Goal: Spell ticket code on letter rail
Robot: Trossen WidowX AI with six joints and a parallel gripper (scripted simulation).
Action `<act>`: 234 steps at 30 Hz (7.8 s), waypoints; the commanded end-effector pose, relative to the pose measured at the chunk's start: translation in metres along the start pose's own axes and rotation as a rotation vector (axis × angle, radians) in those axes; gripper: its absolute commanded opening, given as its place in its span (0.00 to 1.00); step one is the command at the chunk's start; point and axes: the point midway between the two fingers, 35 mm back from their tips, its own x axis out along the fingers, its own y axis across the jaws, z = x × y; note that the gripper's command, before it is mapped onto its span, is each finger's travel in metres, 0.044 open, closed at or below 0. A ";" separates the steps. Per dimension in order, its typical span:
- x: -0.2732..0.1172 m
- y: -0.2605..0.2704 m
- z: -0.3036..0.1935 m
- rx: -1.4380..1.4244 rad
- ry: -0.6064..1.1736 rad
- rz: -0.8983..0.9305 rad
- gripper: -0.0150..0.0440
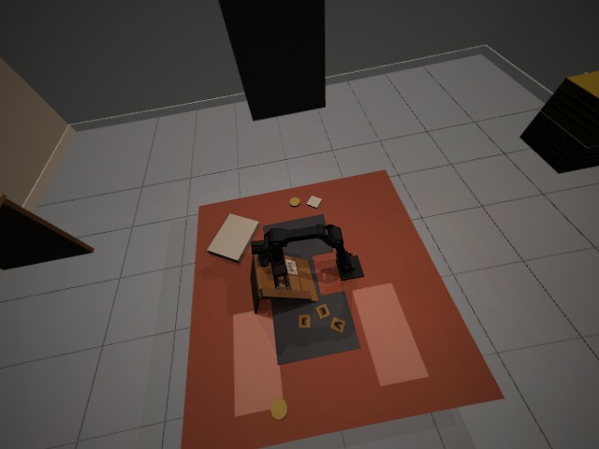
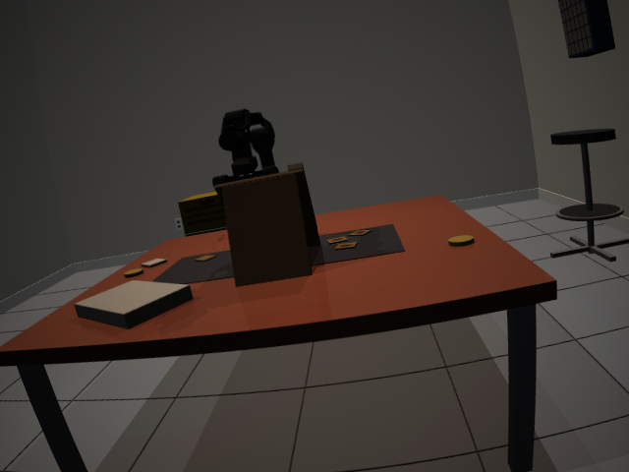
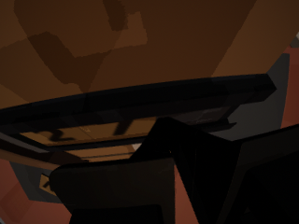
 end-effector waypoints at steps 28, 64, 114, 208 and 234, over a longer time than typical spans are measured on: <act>-0.015 0.001 -0.013 0.004 0.001 0.000 0.25; -0.133 0.052 -0.119 -1.636 -0.545 -0.400 1.00; 0.079 0.243 -0.060 -1.418 -0.037 0.110 0.83; 0.163 0.252 -0.074 -1.330 0.086 0.102 0.83; 0.164 0.252 -0.074 -1.330 0.086 0.102 0.67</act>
